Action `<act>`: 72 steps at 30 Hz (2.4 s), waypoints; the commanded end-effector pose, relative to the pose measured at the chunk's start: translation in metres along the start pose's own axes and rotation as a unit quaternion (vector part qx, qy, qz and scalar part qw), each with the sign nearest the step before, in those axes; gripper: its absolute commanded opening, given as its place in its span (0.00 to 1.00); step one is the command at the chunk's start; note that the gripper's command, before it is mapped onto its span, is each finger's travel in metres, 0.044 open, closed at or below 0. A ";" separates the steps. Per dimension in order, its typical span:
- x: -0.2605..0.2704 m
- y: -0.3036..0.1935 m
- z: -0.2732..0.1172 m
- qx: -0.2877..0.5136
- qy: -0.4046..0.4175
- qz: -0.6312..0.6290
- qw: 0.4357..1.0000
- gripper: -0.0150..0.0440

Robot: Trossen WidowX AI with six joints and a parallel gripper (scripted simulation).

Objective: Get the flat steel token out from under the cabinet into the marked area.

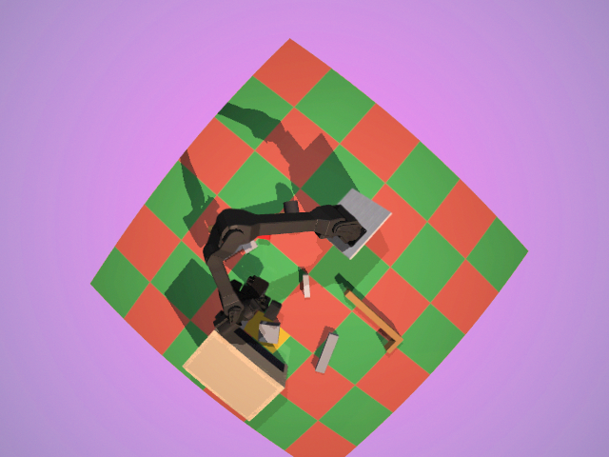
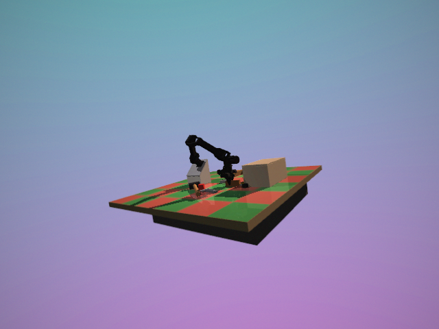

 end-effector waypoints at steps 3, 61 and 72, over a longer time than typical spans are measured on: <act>0.001 -0.011 0.000 0.005 0.000 0.006 1.000 0.25; -0.024 -0.034 0.000 0.006 -0.001 0.007 1.000 0.25; -0.024 -0.033 0.000 0.006 -0.001 0.007 1.000 0.25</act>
Point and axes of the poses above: the point midway between the two fingers, 35 mm back from their tips, its own z axis out along the fingers, its own x axis across the jaws, y = z × x, the point moved 1 cm from there along -z, back along the fingers, and after that the axes turned 4 degrees about z, right-handed, at the moved point
